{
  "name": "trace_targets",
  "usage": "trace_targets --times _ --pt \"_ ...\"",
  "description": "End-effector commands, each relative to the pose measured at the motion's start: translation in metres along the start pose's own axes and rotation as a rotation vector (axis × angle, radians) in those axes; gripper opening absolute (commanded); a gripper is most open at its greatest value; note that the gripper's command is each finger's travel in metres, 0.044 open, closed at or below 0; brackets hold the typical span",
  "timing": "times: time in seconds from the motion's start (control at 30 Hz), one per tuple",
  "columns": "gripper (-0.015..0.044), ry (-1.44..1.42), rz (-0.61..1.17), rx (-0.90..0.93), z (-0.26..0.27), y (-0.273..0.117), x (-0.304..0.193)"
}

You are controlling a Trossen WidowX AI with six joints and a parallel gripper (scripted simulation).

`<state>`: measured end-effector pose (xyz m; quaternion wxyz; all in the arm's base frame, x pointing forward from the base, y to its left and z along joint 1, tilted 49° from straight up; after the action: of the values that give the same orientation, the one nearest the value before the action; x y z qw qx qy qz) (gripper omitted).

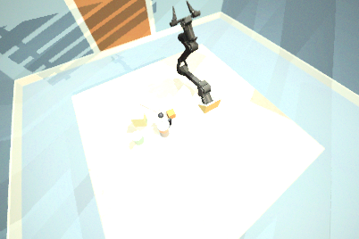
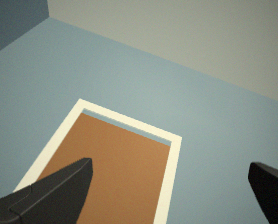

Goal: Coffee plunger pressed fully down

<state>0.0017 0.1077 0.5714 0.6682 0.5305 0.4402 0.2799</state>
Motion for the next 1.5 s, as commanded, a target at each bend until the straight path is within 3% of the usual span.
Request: trace_targets --times 0.0,0.3,0.43,0.8,1.13,1.3,1.47 --pt "0.0426 -0.014 -0.007 -0.002 -0.001 0.0 0.002" --pt "0.044 -0.327 -0.224 -0.045 -0.013 -0.001 0.069" --pt "0.044 -0.606 -0.415 -0.105 -0.016 -0.006 0.122" --pt "0.044 -1.462 -0.997 -0.524 0.016 -0.067 0.268" --pt "0.044 -2.008 -1.413 -1.242 0.067 -0.15 0.34" --pt "0.044 -2.145 -1.548 -1.769 0.097 -0.195 0.357" --pt "0.044 -2.113 -1.58 -2.432 0.127 -0.238 0.362"
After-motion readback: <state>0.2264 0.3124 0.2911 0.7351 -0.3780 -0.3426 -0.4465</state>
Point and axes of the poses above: the point midway between the two fingers, 35 mm back from their tips, its own y axis out along the fingers, its own z axis across the jaws, x = y × z, the point moved 3 cm from there along -y, back along the fingers, and after that the axes turned 9 degrees about -y, right-handed, at the moved point
